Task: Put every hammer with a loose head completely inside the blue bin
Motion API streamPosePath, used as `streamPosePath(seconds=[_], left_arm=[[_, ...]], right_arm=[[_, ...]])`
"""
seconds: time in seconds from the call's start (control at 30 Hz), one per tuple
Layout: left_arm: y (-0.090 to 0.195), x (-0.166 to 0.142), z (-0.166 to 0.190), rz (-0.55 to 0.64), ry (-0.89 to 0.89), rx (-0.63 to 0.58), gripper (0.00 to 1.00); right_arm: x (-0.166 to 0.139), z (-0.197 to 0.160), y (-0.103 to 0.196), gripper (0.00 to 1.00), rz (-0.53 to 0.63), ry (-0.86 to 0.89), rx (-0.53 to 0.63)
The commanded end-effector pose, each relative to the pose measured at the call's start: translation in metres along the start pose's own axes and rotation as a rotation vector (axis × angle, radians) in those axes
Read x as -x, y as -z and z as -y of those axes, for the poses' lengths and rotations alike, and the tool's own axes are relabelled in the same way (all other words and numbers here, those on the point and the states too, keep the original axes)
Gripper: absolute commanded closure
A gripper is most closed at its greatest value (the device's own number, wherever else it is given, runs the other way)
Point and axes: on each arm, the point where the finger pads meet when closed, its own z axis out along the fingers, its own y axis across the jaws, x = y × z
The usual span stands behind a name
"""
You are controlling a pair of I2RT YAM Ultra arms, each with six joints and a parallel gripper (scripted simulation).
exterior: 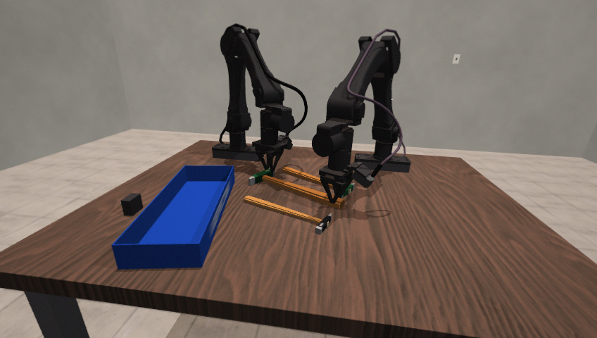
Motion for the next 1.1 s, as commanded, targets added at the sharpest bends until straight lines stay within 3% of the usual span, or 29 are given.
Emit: streamPosePath(seconds=[0.0, 0.2, 0.57, 1.0, 1.07], left_arm=[[-0.001, 0.0, 0.002, 0.009, -0.001, 0.003, 0.73], [0.002, 0.003, 0.006, 0.023, 0.008, -0.008, 0.73], [-0.001, 0.016, 0.005, 0.06, 0.024, -0.001, 0.73], [-0.001, 0.024, 0.006, 0.09, 0.032, -0.002, 0.73], [-0.001, 0.025, 0.006, 0.092, 0.032, -0.002, 0.73]], right_arm=[[0.0, 0.002, -0.001, 0.83, 0.004, 0.003, -0.004], [0.0, 0.002, -0.001, 0.83, 0.004, 0.003, -0.004], [0.005, -0.029, -0.006, 0.83, 0.02, 0.006, 0.112], [0.006, -0.039, -0.004, 0.83, 0.022, 0.004, 0.143], [0.006, -0.037, -0.002, 0.83, 0.022, 0.004, 0.104]])
